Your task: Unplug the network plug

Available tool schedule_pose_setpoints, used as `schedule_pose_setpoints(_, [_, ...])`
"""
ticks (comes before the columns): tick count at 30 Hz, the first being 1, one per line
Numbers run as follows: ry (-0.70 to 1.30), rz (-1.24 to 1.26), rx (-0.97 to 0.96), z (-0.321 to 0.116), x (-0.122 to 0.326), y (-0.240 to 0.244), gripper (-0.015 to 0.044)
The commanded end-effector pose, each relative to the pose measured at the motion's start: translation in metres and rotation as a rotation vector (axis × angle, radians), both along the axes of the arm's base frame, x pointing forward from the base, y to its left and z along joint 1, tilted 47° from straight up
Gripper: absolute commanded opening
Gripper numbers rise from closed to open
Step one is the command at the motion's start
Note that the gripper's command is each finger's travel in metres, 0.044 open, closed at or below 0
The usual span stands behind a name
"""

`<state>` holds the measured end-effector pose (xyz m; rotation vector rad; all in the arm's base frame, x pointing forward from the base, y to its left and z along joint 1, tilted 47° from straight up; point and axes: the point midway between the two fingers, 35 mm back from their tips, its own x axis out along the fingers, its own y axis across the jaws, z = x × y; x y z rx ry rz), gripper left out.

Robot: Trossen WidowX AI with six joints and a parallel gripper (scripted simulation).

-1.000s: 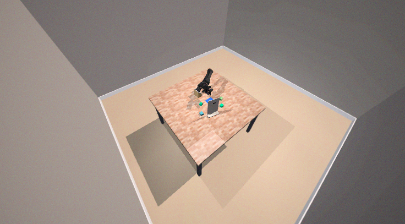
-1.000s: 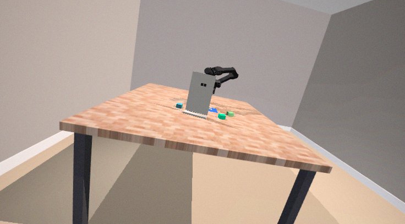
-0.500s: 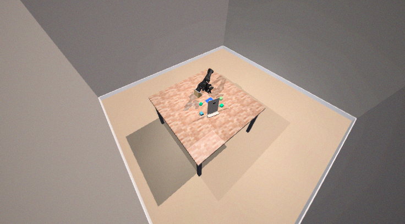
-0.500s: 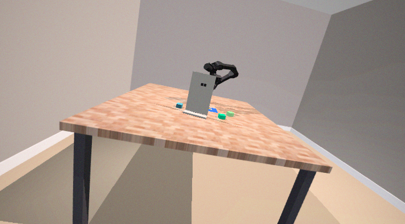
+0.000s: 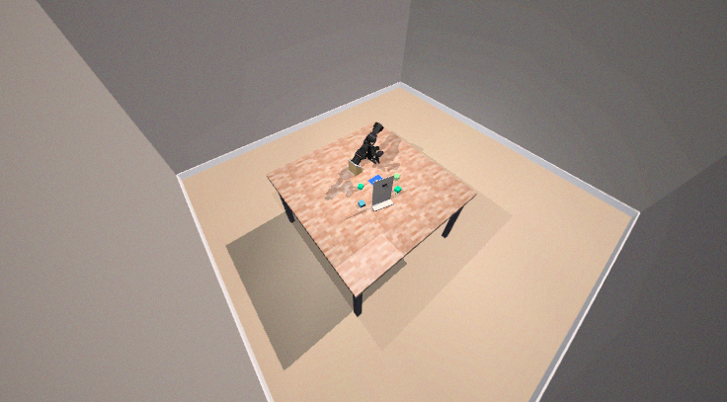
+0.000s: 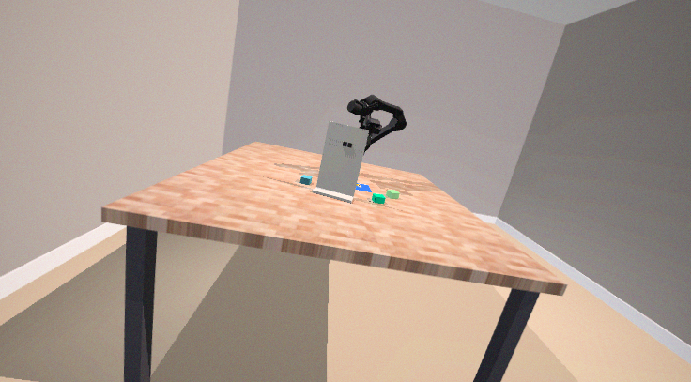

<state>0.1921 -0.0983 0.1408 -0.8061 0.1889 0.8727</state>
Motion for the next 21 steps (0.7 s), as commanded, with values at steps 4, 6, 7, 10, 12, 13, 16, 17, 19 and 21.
schedule_pose_setpoints(4, [-0.004,0.003,0.0,0.009,-0.0029,-0.0077,0.0182])
schedule_pose_setpoints(6, [-0.004,0.003,0.0,0.009,-0.0029,-0.0077,0.0235])
schedule_pose_setpoints(7, [-0.004,0.003,0.0,0.009,-0.0029,-0.0077,0.0261])
schedule_pose_setpoints(10, [-0.004,0.003,0.0,0.009,-0.0029,-0.0077,0.034])
schedule_pose_setpoints(12, [-0.004,0.003,0.0,0.009,-0.0029,-0.0077,0.0392])
schedule_pose_setpoints(13, [-0.004,0.003,0.0,0.009,-0.0029,-0.0077,0.0419])
schedule_pose_setpoints(16, [-0.004,0.003,0.0,0.009,-0.0029,-0.0077,0.044])
schedule_pose_setpoints(17, [-0.004,0.003,0.0,0.009,-0.0029,-0.0077,0.044])
schedule_pose_setpoints(19, [-0.004,0.003,0.0,0.009,-0.0029,-0.0077,0.044])
schedule_pose_setpoints(21, [-0.004,0.003,0.0,0.009,-0.0029,-0.0077,0.044])
